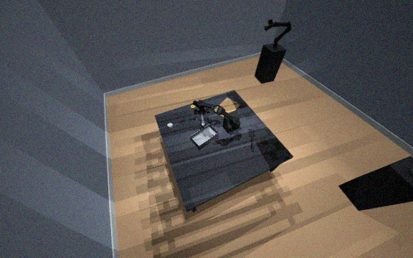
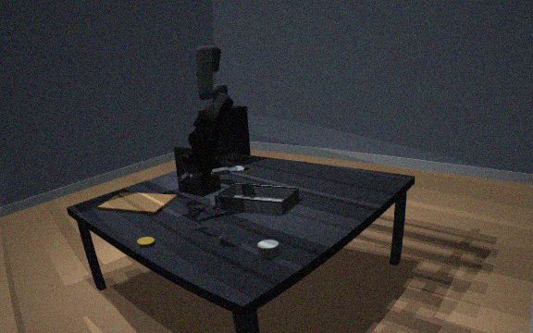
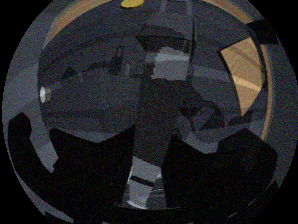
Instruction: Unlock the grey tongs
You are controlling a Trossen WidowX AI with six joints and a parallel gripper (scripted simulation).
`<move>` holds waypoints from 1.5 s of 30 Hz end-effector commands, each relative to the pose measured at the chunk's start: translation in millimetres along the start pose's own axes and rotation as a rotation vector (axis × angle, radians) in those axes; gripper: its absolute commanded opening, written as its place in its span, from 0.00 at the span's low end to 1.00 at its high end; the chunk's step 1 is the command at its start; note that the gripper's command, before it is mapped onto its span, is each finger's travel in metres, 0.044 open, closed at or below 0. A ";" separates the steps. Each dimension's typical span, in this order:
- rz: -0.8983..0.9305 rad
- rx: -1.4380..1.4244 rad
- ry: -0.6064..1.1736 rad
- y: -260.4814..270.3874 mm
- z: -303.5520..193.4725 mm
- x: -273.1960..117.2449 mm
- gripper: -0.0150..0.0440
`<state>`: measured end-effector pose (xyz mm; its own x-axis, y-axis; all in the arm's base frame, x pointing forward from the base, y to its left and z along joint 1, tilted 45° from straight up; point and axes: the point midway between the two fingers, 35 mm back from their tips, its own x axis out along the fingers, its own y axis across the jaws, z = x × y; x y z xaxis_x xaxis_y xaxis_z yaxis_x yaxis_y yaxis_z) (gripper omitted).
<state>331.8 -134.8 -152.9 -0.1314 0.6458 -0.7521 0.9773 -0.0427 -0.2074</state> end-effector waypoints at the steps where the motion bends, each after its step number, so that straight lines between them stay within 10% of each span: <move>1: 0.008 0.036 -0.010 -8.5 24.1 -8.6 0.00; 45: -0.007 0.529 -0.020 -226.2 205.2 -38.8 0.00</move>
<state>98.4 -299.1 -208.5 -0.1425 0.6435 -0.7520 0.7765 -0.3985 -0.4882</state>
